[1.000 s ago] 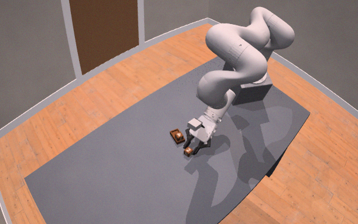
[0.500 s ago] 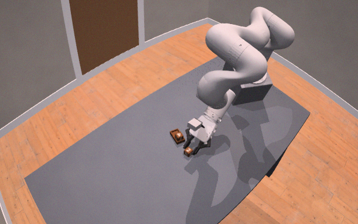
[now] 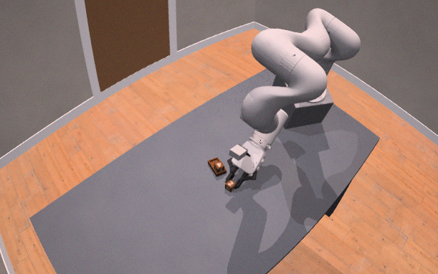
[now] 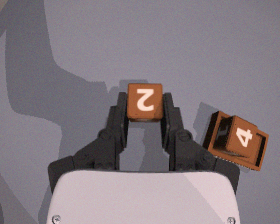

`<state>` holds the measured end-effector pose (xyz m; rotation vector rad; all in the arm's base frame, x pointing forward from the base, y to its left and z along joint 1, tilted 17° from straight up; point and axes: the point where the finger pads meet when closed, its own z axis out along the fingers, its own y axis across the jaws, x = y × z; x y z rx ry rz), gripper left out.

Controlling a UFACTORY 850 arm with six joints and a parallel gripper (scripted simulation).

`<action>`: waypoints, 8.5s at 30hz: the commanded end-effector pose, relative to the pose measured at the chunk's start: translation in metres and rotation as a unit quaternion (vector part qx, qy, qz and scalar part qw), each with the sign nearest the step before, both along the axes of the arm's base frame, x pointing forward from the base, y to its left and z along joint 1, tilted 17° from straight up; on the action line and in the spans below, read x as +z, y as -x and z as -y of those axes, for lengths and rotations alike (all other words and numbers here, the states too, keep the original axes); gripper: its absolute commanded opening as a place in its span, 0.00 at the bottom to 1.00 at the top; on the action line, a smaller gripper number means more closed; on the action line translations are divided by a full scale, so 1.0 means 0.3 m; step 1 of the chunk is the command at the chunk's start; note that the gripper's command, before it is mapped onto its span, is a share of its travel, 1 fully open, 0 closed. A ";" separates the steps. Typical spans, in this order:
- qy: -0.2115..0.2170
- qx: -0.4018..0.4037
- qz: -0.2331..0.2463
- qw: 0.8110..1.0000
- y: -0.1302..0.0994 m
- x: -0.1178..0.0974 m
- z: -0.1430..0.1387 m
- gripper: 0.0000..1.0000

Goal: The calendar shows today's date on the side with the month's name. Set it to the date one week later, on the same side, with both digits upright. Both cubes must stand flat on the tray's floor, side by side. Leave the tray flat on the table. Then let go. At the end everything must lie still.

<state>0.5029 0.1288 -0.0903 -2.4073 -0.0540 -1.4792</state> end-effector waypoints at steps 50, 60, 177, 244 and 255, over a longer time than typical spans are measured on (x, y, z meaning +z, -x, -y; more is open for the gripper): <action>0.000 0.000 0.000 1.000 0.026 0.220 0.062 0.27; 0.000 0.000 0.000 1.000 0.026 0.224 0.063 0.27; 0.096 0.123 -0.474 0.867 -0.023 0.262 0.061 0.27; 0.137 0.173 -0.671 0.707 -0.069 0.258 0.052 0.27; 0.137 0.173 -0.671 0.707 -0.069 0.257 0.052 0.27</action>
